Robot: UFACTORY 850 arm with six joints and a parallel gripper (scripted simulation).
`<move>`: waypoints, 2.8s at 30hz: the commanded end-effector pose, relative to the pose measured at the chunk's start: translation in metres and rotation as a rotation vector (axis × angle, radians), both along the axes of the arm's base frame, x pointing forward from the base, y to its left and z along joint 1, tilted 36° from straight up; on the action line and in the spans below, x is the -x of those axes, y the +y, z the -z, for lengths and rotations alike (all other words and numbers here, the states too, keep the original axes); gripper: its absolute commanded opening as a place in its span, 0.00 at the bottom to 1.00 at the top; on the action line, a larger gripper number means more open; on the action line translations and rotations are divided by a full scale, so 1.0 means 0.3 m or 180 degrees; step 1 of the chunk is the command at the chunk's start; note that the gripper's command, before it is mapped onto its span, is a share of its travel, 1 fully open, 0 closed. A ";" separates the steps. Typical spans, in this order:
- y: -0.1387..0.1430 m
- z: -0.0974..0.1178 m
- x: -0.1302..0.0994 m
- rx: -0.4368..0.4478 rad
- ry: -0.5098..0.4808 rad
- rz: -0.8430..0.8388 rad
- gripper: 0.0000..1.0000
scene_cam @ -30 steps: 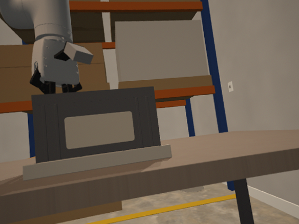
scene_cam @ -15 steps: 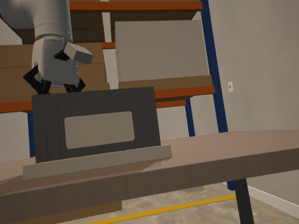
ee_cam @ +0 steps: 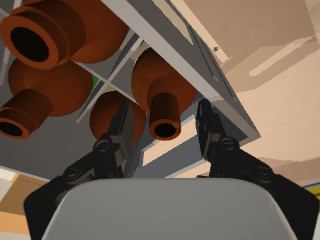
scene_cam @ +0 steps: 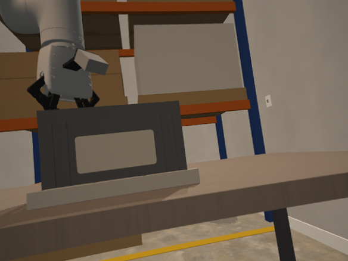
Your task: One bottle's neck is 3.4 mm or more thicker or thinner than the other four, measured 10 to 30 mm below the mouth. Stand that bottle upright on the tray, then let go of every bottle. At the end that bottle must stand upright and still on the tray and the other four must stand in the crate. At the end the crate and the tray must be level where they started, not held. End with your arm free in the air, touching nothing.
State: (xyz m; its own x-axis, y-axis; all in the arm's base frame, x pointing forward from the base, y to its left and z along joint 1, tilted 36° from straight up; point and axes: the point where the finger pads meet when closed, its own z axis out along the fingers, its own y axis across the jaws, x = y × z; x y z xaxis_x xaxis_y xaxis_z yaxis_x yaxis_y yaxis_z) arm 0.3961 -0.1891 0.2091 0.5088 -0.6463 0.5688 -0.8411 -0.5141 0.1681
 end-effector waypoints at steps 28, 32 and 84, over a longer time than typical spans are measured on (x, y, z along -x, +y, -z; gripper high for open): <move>0.053 -0.077 0.016 0.0001 -0.0003 -0.0001 0.65; 0.065 -0.094 0.020 0.0001 -0.0003 -0.0001 0.65; 0.161 -0.231 0.051 0.0001 -0.0003 -0.0001 0.00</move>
State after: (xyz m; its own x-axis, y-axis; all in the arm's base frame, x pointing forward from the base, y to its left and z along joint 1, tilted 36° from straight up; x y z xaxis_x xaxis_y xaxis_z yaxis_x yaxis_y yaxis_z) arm 0.3802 -0.1408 0.2780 0.5089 -0.6462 0.5688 -0.8410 -0.5142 0.1683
